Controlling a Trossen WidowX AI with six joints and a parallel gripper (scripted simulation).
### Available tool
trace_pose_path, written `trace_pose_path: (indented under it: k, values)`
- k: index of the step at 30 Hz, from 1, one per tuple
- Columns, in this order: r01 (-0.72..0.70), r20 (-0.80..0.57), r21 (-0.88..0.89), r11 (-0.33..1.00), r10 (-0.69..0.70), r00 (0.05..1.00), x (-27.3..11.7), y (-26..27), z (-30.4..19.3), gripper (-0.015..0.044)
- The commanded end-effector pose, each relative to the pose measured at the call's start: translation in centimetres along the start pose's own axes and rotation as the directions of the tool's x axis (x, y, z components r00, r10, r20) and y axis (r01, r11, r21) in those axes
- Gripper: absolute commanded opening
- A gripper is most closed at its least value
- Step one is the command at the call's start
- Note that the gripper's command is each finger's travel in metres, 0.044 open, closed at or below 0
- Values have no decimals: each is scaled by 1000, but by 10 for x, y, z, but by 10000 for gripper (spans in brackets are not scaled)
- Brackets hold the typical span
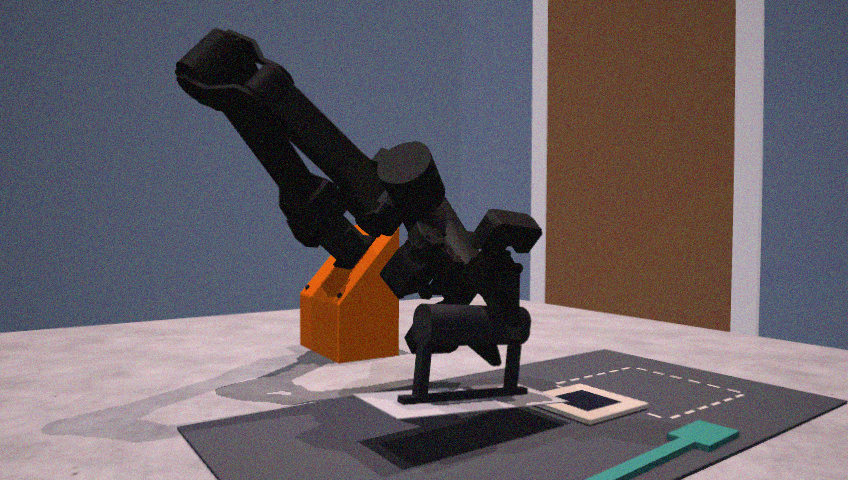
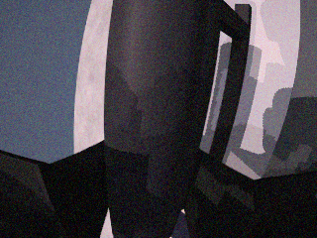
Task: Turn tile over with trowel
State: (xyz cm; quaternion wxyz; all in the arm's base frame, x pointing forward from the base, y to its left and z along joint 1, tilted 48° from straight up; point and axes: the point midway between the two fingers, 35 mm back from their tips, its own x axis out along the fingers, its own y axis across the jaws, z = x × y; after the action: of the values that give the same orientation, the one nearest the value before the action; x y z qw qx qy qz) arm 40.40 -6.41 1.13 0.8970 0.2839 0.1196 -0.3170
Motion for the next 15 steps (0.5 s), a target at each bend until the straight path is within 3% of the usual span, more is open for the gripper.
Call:
trace_pose_path:
  k: [1,15]
  values:
    - [-18,3,2,1000,18,1000,5,3,1,0]
    - [-18,4,1,1000,18,1000,21,-11,-1,0]
